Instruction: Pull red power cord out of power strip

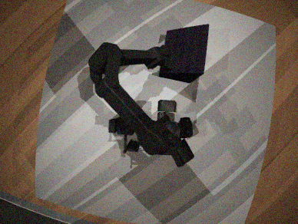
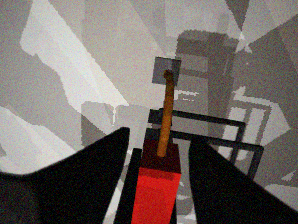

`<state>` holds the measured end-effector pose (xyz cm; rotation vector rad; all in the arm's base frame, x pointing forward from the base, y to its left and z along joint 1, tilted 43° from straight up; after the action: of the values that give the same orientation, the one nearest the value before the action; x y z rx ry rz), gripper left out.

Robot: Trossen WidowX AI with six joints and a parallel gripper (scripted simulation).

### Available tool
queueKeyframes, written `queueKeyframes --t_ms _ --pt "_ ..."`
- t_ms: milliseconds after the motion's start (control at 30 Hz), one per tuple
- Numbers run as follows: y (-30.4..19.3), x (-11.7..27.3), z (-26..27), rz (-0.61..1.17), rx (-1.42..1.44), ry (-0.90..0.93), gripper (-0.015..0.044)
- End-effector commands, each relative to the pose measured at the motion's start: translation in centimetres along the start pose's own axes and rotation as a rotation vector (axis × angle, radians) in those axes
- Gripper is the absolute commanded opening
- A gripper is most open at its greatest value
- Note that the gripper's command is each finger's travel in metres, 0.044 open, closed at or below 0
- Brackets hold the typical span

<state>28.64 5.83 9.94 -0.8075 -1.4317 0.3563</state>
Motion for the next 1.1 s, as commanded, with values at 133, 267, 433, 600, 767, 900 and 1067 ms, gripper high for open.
queueKeyframes --t_ms 133,267,433,600,767,900,1067 --pt "-0.2 0.4 -0.1 -0.004 -0.006 -0.009 0.016" --pt "-0.8 0.4 -0.3 -0.004 -0.006 -0.009 0.016" --pt "-1.6 0.4 -0.5 -0.003 -0.006 -0.009 0.016" --pt "-2.4 0.4 -0.6 -0.003 -0.006 -0.009 0.016" --pt "-3.2 0.4 -0.8 -0.002 -0.006 -0.009 0.016" --pt "-3.4 0.4 -0.8 -0.002 -0.006 -0.009 0.016" --pt "-3.4 0.2 -0.8 -0.002 -0.006 -0.009 0.016"
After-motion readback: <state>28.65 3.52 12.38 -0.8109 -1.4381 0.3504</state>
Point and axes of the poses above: the point midway between the two fingers, 35 mm back from their tips, its own x axis back along the fingers, its own z axis across the jaws, y = z × x, the point moved 8 cm from there along x, back along the fingers, and after that the axes turned 12 degrees about -x, right-handed, at the moved point
